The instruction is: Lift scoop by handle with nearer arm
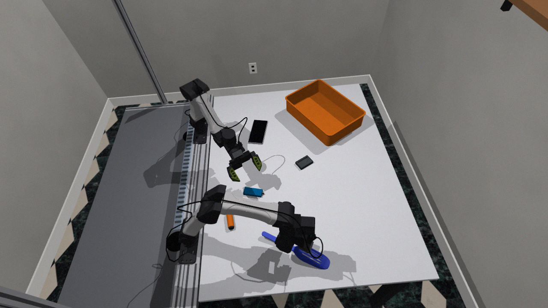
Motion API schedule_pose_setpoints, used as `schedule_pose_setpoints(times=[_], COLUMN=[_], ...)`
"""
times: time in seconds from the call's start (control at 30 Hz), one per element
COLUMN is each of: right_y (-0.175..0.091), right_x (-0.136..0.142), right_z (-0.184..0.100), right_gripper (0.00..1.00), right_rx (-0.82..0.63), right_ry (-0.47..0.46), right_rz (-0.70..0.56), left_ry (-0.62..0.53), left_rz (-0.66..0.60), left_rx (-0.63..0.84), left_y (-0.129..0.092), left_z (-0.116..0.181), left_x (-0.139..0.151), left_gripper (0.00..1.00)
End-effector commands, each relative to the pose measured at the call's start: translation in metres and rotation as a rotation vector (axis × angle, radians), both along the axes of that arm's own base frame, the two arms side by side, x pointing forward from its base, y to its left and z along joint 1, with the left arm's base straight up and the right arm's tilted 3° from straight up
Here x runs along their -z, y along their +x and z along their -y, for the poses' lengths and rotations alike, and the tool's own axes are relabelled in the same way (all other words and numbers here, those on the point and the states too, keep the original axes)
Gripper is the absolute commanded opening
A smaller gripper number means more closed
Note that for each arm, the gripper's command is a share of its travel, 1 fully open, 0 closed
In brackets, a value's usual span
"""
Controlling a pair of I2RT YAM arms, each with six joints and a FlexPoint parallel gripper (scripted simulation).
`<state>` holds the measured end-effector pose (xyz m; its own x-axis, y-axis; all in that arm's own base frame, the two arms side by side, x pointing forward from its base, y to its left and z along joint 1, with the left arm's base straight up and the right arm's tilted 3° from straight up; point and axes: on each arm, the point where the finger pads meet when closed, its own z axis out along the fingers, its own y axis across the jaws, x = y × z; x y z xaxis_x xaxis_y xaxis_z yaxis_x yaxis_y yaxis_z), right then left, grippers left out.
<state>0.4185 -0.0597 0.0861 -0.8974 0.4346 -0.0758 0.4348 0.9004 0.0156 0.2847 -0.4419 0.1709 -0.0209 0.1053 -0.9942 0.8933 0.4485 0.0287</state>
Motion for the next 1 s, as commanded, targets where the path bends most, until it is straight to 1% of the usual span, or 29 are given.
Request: schedule_pose_setpoints(times=[0.0, 0.1, 0.23, 0.4, 0.53, 0.6, 0.7, 0.83, 0.9, 0.97], right_y=[0.010, 0.011, 0.007, 0.005, 0.007, 0.008, 0.012, 0.016, 0.017, 0.016], right_x=[0.010, 0.019, 0.016, 0.027, 0.032, 0.041, 0.045, 0.043, 0.032, 0.030], right_z=[-0.001, -0.001, -0.002, -0.002, -0.001, -0.001, -0.001, -0.001, 0.000, 0.000], right_gripper=[0.44, 0.44, 0.44, 0.44, 0.44, 0.44, 0.44, 0.44, 0.30, 0.24], right_rx=[0.034, 0.032, 0.032, 0.033, 0.033, 0.033, 0.032, 0.032, 0.033, 0.033], right_ry=[-0.015, -0.014, -0.014, -0.011, -0.012, -0.011, -0.011, -0.013, -0.017, -0.018], right_rz=[0.004, -0.008, -0.010, -0.017, -0.013, -0.026, -0.024, -0.007, 0.018, 0.022], left_ry=[-0.019, -0.005, 0.003, 0.030, 0.051, 0.060, 0.072, 0.078, 0.084, 0.090], left_rz=[0.028, 0.023, 0.020, 0.011, 0.001, -0.004, -0.010, -0.014, -0.017, -0.020], left_rx=[-0.002, -0.003, -0.004, -0.008, -0.011, -0.013, -0.017, -0.019, -0.022, -0.024], left_y=[0.000, 0.000, 0.001, 0.001, 0.001, 0.001, 0.001, 0.001, 0.002, 0.002], left_z=[0.008, 0.011, 0.013, 0.016, 0.018, 0.019, 0.020, 0.021, 0.022, 0.023], left_x=[-0.029, -0.030, -0.032, -0.032, -0.032, -0.032, -0.032, -0.032, -0.033, -0.034], left_gripper=[1.00, 1.00, 1.00, 1.00, 1.00, 1.00, 1.00, 1.00, 1.00, 1.00])
